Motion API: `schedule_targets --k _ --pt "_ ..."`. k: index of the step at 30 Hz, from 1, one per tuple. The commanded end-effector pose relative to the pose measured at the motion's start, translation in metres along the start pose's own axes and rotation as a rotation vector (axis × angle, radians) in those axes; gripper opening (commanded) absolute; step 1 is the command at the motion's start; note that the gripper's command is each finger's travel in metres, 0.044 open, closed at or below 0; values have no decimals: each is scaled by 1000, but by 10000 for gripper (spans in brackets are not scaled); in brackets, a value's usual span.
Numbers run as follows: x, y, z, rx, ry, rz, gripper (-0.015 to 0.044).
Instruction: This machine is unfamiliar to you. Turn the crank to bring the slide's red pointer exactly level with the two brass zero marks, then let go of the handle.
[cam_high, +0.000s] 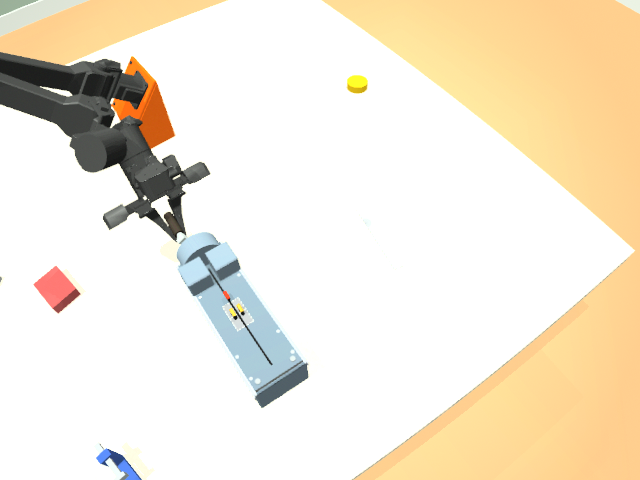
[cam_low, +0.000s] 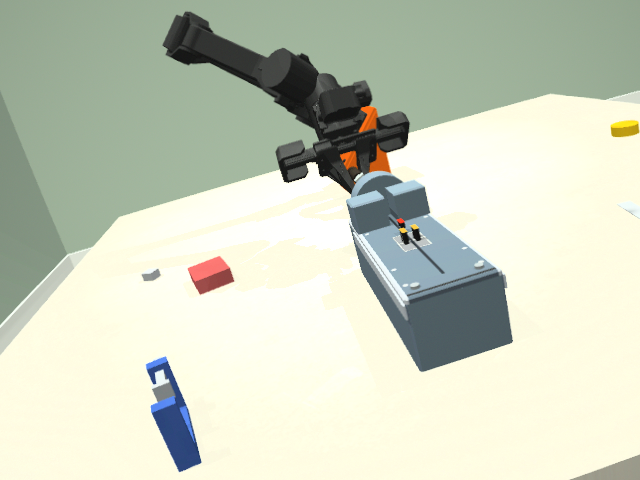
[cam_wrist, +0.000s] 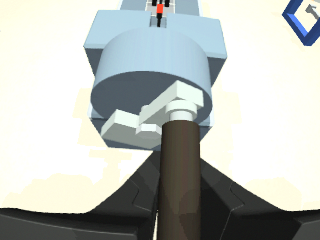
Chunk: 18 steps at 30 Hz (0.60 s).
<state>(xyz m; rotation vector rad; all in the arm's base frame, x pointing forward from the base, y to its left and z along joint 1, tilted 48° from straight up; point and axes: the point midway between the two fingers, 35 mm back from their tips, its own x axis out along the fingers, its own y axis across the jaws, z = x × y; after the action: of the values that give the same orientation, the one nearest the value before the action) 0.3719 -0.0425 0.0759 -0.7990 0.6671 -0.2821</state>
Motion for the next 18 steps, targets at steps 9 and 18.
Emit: schedule_targets --k 9,18 --pt "7 -12 -7 12 6 -20 0" --pt "14 -17 -15 12 6 -20 0"
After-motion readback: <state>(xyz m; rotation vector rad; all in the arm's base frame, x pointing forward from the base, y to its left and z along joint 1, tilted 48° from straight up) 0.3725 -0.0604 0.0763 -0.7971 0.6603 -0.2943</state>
